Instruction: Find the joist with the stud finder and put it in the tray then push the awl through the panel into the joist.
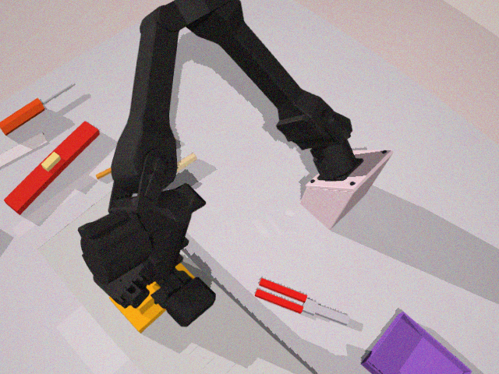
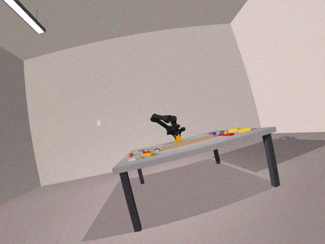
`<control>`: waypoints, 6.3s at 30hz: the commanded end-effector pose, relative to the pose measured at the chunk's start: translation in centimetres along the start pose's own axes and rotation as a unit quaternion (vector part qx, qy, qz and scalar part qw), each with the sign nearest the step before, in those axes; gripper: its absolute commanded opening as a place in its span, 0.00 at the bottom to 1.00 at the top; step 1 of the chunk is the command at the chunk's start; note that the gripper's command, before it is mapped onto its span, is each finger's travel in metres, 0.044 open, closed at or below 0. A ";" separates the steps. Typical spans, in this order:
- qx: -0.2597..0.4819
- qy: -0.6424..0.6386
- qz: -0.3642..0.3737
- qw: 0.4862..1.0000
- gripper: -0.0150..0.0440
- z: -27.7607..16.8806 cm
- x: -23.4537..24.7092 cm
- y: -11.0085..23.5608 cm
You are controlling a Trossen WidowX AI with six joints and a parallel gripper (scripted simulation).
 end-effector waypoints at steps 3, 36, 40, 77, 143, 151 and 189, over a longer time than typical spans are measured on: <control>0.001 0.002 -0.001 1.000 0.25 0.2 -2.0 0.0; 0.000 0.003 -0.002 1.000 0.25 1.6 -11.6 0.0; 0.000 0.003 -0.002 1.000 0.25 1.8 -12.7 0.0; 0.001 0.003 -0.001 1.000 0.25 4.4 -12.6 9.3; 0.013 0.651 0.207 0.730 0.25 -20.9 35.7 13.5; 0.021 0.680 0.203 0.704 0.25 -24.0 36.7 12.8; 0.022 0.680 0.202 0.704 0.25 -26.1 36.7 5.0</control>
Point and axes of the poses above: the point midway between the two fingers, 35 mm back from their tips, its own y axis back along the fingers, its own x axis across the jaws, z = x × y, the point moved 3 cm from there along y, back along the fingers, and after that the axes turned 8 degrees about -y, right-handed, at the moved point
